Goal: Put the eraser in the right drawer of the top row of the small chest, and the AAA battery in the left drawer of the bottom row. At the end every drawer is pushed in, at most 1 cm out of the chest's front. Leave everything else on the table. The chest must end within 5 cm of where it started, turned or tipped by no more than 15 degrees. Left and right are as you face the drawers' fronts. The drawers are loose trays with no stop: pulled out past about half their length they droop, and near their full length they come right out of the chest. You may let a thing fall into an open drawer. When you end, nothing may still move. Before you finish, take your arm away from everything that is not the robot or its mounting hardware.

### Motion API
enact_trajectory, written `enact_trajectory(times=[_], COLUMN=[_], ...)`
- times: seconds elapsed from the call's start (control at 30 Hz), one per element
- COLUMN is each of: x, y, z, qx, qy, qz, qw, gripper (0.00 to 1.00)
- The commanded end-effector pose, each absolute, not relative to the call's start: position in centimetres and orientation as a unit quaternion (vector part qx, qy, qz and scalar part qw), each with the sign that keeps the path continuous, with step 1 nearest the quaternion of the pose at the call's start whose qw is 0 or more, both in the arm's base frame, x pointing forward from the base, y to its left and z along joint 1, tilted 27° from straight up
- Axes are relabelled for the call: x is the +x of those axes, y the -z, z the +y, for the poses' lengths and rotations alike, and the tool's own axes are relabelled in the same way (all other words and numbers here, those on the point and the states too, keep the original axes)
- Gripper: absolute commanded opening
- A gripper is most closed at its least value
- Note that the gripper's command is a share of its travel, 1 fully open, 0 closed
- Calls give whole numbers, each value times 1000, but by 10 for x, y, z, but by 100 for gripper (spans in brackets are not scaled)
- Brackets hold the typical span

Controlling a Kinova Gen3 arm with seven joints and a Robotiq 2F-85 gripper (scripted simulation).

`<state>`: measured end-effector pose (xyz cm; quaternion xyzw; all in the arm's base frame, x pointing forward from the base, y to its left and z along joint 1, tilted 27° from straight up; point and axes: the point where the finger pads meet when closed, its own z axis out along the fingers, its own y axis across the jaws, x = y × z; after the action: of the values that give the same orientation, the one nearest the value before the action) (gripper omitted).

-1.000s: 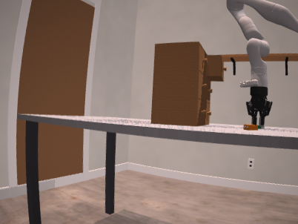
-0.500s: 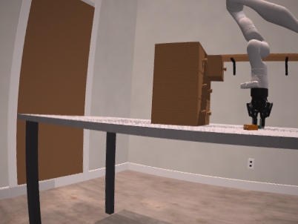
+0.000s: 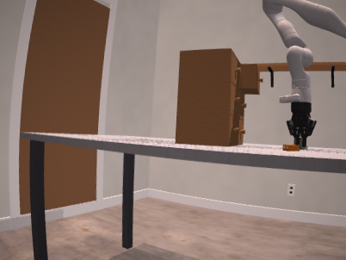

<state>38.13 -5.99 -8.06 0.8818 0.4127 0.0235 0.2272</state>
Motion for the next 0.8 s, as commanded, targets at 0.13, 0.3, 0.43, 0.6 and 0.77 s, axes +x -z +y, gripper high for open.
enact_trajectory(times=[0.13,0.3,0.43,0.6,0.77], x=[385,385,385,385,383], y=[81,81,81,80,73], z=[-60,-60,-60,-60,-56], qx=[882,882,882,882,882], qy=[-27,-27,-27,-27,-27], qz=[411,411,411,411,411], qw=[229,229,229,229,229], gripper=[19,19,19,19,19])
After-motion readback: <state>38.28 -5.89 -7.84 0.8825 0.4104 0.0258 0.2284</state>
